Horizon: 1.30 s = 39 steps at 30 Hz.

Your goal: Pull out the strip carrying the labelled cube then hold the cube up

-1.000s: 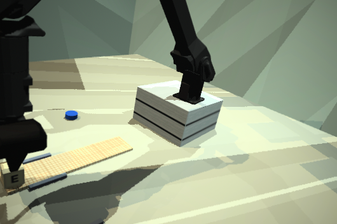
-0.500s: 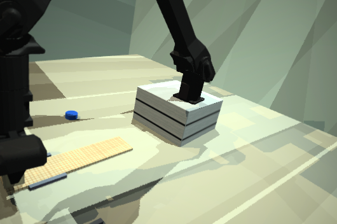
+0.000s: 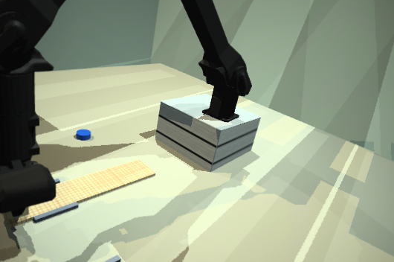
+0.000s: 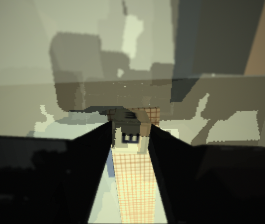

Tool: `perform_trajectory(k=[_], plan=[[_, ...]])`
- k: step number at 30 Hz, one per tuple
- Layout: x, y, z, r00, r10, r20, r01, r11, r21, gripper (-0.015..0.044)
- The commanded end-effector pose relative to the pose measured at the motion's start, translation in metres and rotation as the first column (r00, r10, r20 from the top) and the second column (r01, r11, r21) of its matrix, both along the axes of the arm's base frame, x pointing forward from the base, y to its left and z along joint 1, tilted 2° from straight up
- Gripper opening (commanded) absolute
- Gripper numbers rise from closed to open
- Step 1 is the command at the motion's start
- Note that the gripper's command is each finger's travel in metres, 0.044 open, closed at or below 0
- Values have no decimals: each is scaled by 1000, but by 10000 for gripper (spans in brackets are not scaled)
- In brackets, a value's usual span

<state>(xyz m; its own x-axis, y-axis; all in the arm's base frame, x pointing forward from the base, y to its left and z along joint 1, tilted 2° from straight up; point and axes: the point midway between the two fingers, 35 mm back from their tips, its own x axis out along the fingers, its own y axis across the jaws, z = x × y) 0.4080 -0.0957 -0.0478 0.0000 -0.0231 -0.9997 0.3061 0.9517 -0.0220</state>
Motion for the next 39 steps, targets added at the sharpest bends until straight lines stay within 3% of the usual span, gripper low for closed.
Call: perform_trajectory(k=[1,4,8,24,39], plan=[[0,0,1,1000,0,1,0,1000,0,112],[0,0,1,1000,0,1,0,1000,0,92],[-2,0,2,1000,0,1,0,1000,0,0],[-56,14,40,1000,0,-4,0,1000,0,0],[-91,22,41,1000,0,-7,0,1000,1,0]])
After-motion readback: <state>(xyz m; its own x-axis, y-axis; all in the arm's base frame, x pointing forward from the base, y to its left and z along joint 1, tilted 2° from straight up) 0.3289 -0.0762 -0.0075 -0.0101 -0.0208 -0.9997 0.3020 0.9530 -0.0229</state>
